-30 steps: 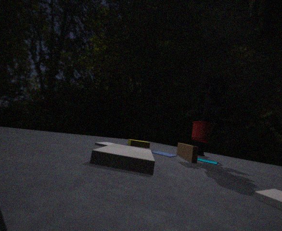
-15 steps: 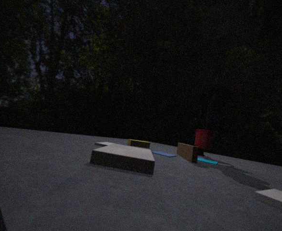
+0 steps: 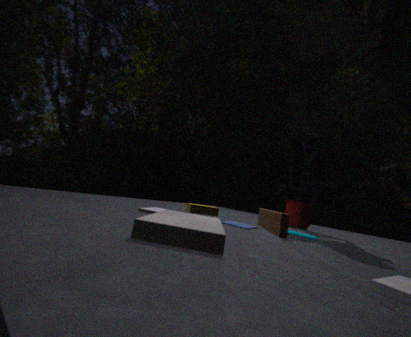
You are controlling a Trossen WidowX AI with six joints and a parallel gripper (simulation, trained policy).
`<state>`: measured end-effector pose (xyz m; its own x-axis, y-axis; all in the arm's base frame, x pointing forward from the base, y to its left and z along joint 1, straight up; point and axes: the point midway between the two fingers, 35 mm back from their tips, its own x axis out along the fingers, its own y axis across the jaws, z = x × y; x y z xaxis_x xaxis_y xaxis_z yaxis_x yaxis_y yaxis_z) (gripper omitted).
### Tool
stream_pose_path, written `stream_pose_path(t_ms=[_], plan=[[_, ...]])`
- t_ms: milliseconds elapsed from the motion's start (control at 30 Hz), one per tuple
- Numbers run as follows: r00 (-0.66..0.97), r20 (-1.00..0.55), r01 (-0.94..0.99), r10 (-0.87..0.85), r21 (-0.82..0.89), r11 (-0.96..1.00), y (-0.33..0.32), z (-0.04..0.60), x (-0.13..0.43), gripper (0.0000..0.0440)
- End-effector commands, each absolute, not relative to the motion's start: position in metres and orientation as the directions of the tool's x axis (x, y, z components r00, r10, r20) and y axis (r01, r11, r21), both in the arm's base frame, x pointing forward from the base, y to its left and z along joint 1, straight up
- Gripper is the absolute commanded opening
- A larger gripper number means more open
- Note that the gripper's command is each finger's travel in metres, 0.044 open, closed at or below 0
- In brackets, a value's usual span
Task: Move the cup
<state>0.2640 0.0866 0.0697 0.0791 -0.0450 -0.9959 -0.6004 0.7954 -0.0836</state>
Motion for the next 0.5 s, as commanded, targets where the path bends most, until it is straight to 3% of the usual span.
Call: stream_pose_path(t_ms=[0, 233, 467], plan=[[0.082, -0.995, -0.596, -0.055, -0.093, 0.797, 0.086, 0.064, 0.257, 0.0016], [0.074, -0.995, -0.593, -0.066, -0.097, 0.799, 0.086, 0.059, 0.247, 0.0022], [0.101, -0.994, -0.581, -0.044, -0.095, 0.809, 0.087, 0.062, 0.249, 0.0066]])
